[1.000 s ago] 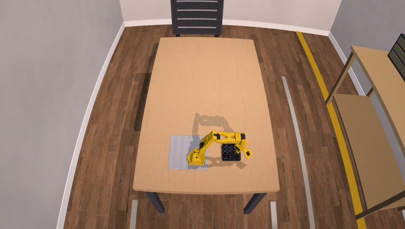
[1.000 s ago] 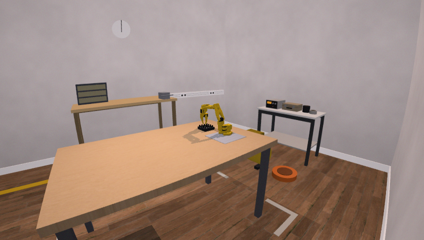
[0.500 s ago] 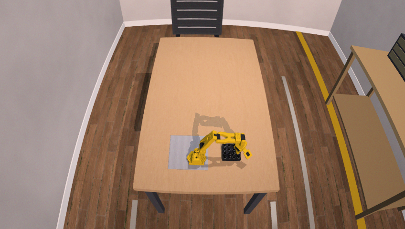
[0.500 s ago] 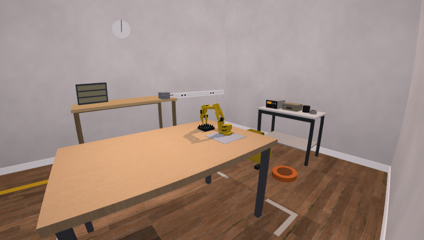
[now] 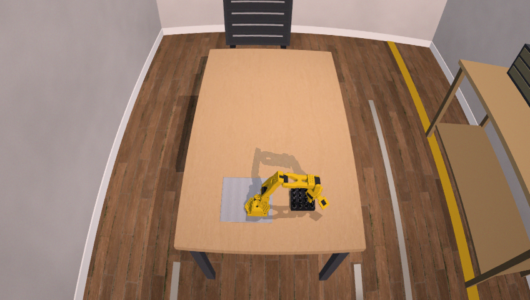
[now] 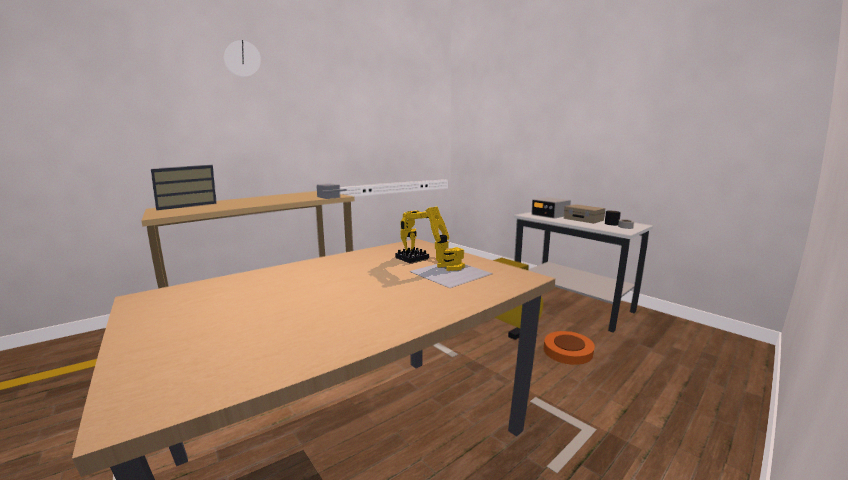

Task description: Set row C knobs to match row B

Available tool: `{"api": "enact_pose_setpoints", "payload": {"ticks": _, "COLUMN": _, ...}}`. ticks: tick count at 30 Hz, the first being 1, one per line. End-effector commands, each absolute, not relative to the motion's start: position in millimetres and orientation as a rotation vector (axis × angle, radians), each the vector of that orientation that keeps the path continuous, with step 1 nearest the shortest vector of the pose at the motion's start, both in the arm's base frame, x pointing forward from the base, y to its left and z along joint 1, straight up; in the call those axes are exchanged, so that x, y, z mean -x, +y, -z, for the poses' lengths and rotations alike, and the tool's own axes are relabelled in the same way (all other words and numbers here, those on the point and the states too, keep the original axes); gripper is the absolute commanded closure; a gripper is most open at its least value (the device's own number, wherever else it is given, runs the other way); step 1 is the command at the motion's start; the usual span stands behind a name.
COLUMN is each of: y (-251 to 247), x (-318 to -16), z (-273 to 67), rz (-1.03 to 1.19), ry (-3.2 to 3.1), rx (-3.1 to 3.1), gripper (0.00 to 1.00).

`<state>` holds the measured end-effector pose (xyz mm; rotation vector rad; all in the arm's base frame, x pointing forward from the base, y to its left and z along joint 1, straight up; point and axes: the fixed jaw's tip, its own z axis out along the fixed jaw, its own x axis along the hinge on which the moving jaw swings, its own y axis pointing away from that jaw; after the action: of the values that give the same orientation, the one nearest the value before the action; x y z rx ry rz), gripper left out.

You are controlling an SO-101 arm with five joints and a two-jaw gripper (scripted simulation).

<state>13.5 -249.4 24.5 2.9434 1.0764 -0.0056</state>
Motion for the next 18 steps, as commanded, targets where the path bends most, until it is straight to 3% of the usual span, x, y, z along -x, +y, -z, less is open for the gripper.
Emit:
{"api": "enact_pose_setpoints", "payload": {"ticks": 1, "y": -247.2, "x": -12.4, "z": -19.9, "rz": -0.003, "ry": 1.079, "rx": -2.956, "gripper": 0.9}}
{"api": "enact_pose_setpoints", "payload": {"ticks": 18, "y": -247.4, "x": -13.0, "z": -21.2, "rz": -0.003, "ry": 1.079, "rx": -2.956, "gripper": 0.9}}
